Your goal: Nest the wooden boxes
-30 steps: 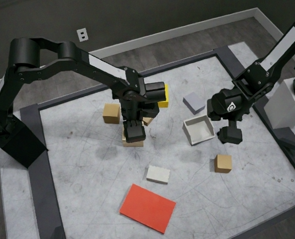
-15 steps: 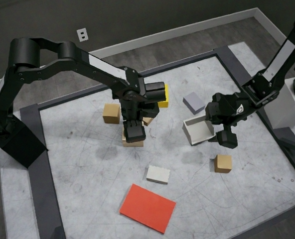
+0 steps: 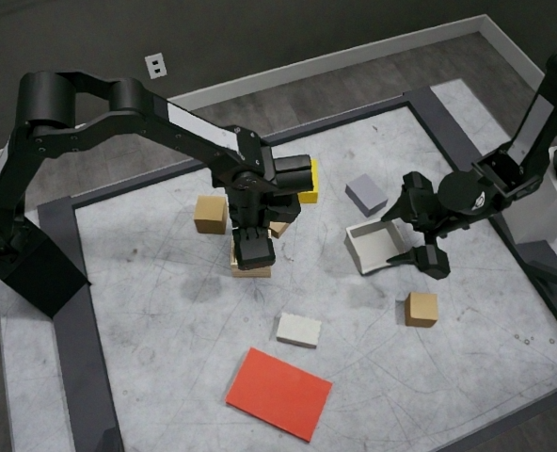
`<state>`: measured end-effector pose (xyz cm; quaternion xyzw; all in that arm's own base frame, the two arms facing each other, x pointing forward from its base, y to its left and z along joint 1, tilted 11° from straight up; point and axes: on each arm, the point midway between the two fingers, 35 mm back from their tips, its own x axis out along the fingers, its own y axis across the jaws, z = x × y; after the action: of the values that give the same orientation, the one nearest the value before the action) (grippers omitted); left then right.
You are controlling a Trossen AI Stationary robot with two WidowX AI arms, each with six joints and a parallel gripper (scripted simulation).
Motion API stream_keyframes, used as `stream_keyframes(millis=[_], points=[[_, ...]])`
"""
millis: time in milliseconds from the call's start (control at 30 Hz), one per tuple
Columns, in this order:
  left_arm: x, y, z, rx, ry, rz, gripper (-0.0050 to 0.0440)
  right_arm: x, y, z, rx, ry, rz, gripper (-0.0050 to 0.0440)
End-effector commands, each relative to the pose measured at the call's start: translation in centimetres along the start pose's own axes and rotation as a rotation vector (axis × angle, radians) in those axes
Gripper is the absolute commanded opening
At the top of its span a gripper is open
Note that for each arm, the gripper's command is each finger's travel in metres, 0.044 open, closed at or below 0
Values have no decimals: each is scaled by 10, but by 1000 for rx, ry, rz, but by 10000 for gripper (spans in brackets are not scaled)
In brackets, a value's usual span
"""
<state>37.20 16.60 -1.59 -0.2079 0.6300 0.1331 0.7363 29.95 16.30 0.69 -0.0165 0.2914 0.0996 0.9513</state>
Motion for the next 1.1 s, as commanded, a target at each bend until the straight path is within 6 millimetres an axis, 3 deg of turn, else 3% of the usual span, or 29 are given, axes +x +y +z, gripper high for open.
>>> stream_keyframes(millis=[0,667,1067], points=[[-15,-2,7,9,-41,-4,110,-5,0,8,-9,-94,2,400],[-15,-2,7,9,-41,-4,110,-50,-20,33,-6,-411,-48,400],[-14,-2,6,-23,-38,-6,110,-52,-20,37,5,-427,-45,400]])
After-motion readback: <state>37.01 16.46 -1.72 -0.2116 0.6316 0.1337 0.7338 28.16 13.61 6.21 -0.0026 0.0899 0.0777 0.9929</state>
